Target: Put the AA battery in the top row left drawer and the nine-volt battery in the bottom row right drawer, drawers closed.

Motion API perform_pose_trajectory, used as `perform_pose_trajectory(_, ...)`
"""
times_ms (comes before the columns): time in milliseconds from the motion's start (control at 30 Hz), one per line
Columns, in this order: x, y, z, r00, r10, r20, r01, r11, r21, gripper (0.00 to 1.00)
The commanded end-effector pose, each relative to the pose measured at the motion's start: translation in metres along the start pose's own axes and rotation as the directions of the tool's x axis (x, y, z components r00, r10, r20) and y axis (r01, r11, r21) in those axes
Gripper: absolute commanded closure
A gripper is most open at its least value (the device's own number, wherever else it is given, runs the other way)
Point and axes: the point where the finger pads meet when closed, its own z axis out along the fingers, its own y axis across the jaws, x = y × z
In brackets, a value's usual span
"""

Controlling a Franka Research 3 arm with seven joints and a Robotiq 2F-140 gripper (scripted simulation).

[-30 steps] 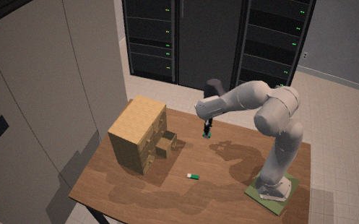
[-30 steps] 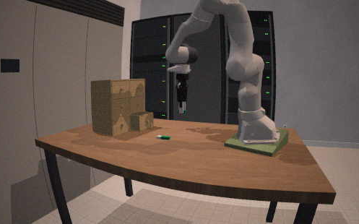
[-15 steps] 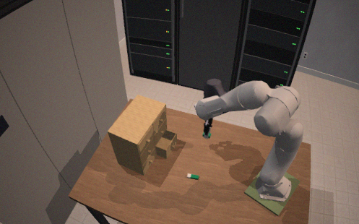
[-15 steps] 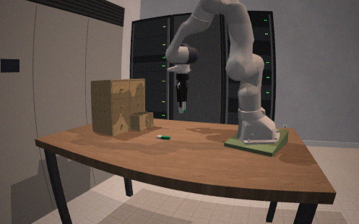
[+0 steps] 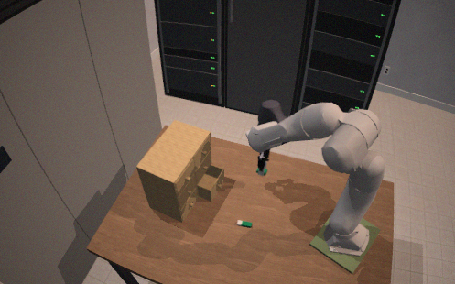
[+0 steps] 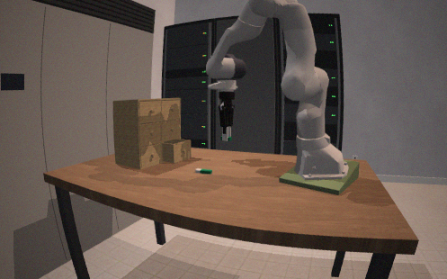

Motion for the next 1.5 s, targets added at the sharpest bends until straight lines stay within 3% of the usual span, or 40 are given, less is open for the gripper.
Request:
perform_pose_trajectory(0, 0.0, -0.0014, -0.0002, 1.0, 0.017, 0.001, -0.017, 1.0, 0.0, 0.86)
perform_pose_trajectory(1467, 0.0025, -0.0075, -0.0001, 0.99, 0.139, 0.001, -0.139, 0.99, 0.001, 0.86)
